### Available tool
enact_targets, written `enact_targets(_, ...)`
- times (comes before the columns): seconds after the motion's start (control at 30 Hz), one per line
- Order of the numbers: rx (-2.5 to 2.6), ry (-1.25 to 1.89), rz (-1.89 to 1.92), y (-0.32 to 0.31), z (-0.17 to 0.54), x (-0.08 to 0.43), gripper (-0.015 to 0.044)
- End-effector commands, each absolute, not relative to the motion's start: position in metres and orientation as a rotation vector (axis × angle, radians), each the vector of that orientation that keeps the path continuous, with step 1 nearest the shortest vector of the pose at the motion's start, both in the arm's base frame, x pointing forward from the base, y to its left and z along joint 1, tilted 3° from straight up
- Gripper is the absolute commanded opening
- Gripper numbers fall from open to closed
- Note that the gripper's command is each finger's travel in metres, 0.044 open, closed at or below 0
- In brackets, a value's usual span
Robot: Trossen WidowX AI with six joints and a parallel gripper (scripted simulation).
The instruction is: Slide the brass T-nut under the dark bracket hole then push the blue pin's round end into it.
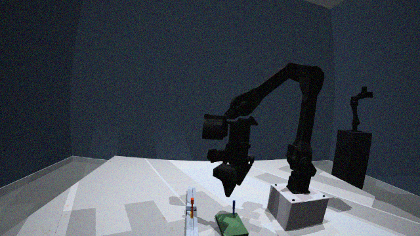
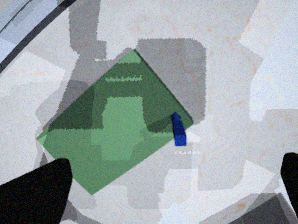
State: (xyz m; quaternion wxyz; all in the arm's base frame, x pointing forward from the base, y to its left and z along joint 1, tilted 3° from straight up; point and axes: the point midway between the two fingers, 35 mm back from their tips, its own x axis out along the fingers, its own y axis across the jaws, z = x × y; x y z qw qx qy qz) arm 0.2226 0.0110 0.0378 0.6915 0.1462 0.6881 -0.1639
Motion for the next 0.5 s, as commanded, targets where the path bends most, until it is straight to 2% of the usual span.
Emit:
enact_targets(0.0, 0.321, 1.552, -0.364, 0.010, 0.010, 0.217, 0.0440)
enact_targets(0.47, 0.321, 1.552, -0.364, 0.010, -0.007, 0.218, 0.0440)
